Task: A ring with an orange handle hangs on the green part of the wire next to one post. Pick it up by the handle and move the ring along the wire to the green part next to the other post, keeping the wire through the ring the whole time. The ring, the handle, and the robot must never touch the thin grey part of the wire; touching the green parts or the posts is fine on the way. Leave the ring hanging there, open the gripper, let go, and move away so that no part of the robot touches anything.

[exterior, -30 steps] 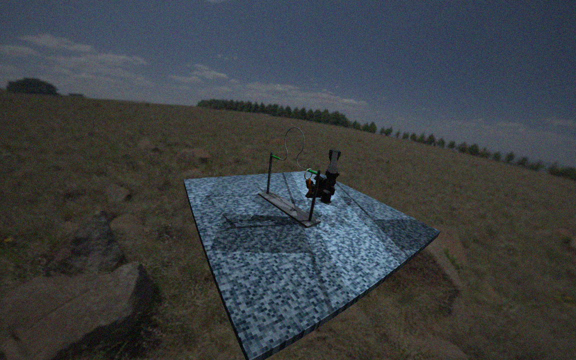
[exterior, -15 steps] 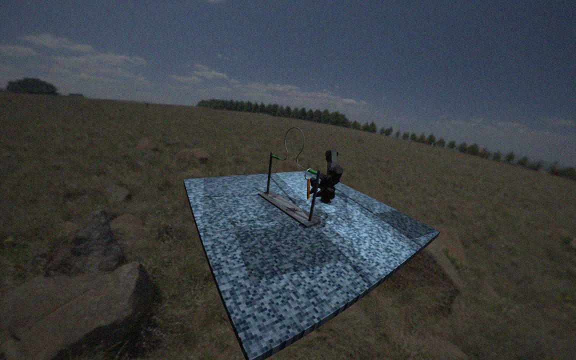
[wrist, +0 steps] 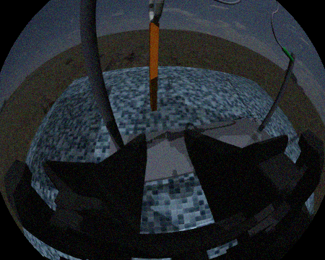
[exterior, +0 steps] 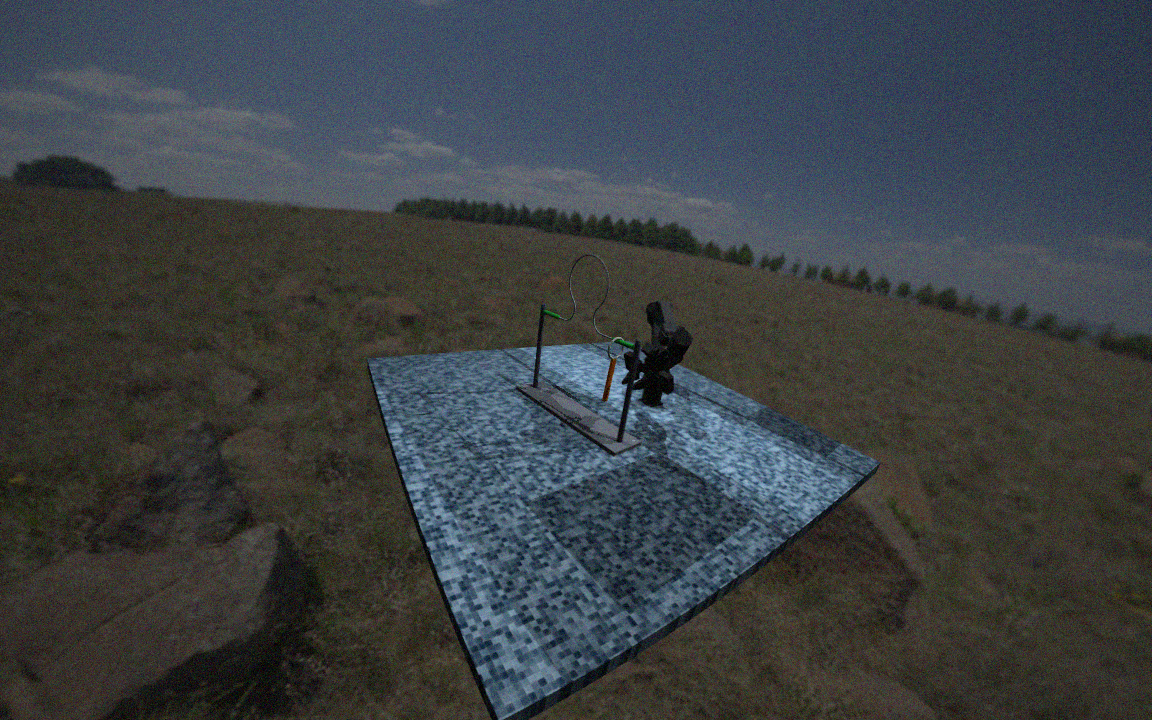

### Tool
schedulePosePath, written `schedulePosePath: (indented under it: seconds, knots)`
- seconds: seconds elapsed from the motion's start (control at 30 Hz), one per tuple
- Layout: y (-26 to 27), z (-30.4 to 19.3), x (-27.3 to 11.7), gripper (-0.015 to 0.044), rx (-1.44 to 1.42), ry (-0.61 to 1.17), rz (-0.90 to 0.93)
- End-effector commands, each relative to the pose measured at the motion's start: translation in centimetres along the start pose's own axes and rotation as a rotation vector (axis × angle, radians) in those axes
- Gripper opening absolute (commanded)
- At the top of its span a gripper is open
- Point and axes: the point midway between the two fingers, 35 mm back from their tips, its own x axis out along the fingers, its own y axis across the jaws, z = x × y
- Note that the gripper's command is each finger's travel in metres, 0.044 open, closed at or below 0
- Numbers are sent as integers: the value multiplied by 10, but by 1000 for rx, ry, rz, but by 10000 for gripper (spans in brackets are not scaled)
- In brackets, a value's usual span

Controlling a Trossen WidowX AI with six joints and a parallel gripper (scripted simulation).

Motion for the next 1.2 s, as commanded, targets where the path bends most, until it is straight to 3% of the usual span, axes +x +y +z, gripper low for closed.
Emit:
schedulePosePath:
  seconds: [0.0, 0.37, 0.73, 1.17]
  knots:
    - [-1, 2, -1, 160, 8, -6, -3]
    - [-1, 2, -1, 160, 8, -6, -3]
    - [-3, 3, -43, 440, -1, -16, 5]
    - [-3, 3, -43, 440, -1, -16, 5]
